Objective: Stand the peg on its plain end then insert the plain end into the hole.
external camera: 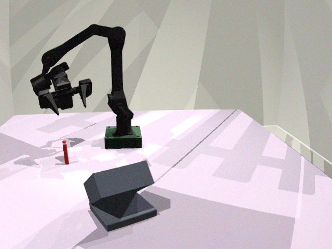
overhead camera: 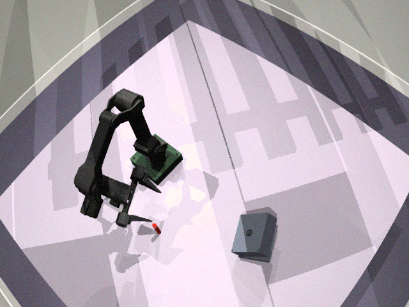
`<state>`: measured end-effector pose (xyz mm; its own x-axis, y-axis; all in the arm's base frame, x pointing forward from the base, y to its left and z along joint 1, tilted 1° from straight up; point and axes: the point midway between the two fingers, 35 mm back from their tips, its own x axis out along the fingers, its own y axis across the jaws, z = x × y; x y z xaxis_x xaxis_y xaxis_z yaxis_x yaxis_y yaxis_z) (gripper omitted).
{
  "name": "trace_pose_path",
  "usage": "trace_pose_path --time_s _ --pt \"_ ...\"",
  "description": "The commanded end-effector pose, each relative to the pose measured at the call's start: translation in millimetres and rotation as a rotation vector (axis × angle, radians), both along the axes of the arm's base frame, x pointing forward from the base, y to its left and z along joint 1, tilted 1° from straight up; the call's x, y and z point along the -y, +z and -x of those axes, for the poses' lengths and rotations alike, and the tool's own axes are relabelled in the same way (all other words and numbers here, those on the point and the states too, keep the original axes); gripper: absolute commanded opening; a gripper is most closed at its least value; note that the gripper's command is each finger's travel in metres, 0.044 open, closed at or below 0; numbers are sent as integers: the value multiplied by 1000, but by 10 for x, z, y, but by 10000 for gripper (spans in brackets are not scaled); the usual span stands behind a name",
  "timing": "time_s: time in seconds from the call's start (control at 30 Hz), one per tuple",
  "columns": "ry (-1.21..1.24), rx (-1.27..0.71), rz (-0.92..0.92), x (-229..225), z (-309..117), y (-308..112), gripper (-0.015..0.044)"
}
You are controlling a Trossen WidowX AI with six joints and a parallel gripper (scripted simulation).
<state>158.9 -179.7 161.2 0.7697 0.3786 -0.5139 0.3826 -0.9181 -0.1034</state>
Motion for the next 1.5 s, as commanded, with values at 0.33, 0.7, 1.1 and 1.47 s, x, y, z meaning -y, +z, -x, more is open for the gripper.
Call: trace_pose_path --time_s 0.33,0.7,1.1,1.47 --pt "160 -373 116 -83 -57 -288 440" --pt "180 -663 297 29 -116 -426 440" --pt "95 -874 522 235 -234 -413 440" --pt "53 -885 500 237 -237 -495 440"
